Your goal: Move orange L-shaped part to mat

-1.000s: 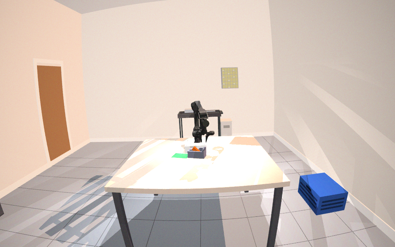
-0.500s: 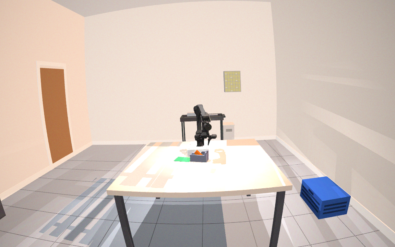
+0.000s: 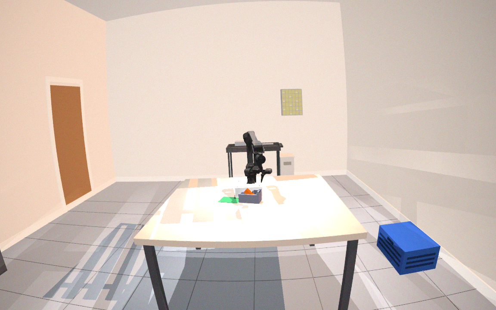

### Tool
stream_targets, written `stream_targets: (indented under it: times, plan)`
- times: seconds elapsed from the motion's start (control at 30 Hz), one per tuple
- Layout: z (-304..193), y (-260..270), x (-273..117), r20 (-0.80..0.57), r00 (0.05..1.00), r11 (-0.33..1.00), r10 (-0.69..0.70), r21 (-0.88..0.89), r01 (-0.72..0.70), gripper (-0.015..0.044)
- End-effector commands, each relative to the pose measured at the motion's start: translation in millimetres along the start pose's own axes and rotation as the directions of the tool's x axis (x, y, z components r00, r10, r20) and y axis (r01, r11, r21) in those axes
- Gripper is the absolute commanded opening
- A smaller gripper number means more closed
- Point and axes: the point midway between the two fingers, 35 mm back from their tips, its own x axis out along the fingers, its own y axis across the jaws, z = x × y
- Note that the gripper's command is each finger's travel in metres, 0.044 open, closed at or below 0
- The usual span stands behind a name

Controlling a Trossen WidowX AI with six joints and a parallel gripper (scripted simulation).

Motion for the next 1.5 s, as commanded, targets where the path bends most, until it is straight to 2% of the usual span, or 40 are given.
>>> stream_targets:
  times: [0.0, 0.1, 0.27, 0.4, 0.53, 0.6, 0.77, 1.33, 1.47]
  plan:
    - [0, -1, 0, -0.001, 1.0, 1.0, -0.001, -0.014, 0.001, 0.0206]
    - [2, -6, 0, 0.0, 1.0, 0.992, -0.001, -0.129, 0.001, 0.028]
    - [7, -25, -1, 0.002, 1.0, 0.866, -0.002, -0.5, 0.002, 0.028]
    - [9, -42, -2, 0.003, 1.0, 0.652, -0.003, -0.758, 0.004, 0.028]
    - [11, -58, -2, 0.004, 1.0, 0.366, -0.004, -0.931, 0.005, 0.028]
    - [11, -66, -3, 0.005, 1.0, 0.22, -0.005, -0.975, 0.006, 0.028]
    - [12, -76, -3, 0.005, 1.0, 0.01, -0.006, -1.0, 0.005, 0.028]
    - [12, -76, -3, 0.005, 1.0, -0.004, -0.006, -1.0, 0.005, 0.028]
    - [12, -76, 7, 0.005, 1.0, -0.004, -0.006, -1.0, 0.005, 0.028]
